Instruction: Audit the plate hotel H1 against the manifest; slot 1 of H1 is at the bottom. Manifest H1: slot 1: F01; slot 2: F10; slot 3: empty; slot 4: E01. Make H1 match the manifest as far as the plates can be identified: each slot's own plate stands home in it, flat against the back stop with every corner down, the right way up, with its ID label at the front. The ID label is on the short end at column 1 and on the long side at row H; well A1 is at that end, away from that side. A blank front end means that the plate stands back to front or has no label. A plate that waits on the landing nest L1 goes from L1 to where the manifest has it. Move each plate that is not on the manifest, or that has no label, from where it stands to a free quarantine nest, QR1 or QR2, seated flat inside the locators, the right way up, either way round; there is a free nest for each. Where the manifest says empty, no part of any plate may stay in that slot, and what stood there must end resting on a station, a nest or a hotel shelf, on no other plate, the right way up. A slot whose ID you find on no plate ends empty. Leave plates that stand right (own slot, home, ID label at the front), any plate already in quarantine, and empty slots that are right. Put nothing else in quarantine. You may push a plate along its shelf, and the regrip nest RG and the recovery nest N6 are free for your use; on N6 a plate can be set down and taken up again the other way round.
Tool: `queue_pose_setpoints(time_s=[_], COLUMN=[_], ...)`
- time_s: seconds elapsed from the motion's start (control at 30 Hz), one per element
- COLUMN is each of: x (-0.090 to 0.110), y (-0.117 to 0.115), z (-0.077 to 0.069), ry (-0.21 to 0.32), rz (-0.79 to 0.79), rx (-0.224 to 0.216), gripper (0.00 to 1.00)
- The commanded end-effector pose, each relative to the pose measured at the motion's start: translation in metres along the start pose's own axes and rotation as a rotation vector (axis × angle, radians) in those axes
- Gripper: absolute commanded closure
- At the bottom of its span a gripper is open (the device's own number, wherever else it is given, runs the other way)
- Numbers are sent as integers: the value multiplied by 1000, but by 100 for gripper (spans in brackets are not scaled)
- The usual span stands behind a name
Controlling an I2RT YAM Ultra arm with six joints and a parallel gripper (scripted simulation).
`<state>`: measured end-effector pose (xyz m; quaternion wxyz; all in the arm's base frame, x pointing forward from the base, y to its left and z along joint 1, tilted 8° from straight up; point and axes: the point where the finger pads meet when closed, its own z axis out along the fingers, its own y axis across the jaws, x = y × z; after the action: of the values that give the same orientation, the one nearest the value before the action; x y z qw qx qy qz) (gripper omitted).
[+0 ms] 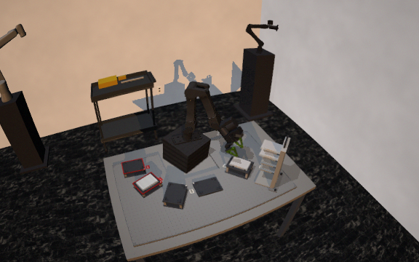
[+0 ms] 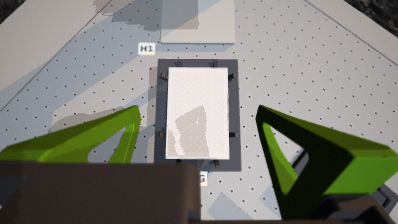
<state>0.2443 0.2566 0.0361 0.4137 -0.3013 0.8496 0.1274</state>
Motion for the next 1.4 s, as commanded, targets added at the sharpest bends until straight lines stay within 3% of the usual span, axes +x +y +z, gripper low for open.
queue_pose_setpoints(time_s=[0.0, 0.53, 1.0, 1.37], x=[-9, 18, 21, 36], y=[1, 1, 1, 1], z=[-1, 27, 27, 26], ry=[-30, -30, -30, -29], rz=[6, 6, 6, 6], rx=[-4, -4, -4, -4], gripper=[0, 0, 0, 0])
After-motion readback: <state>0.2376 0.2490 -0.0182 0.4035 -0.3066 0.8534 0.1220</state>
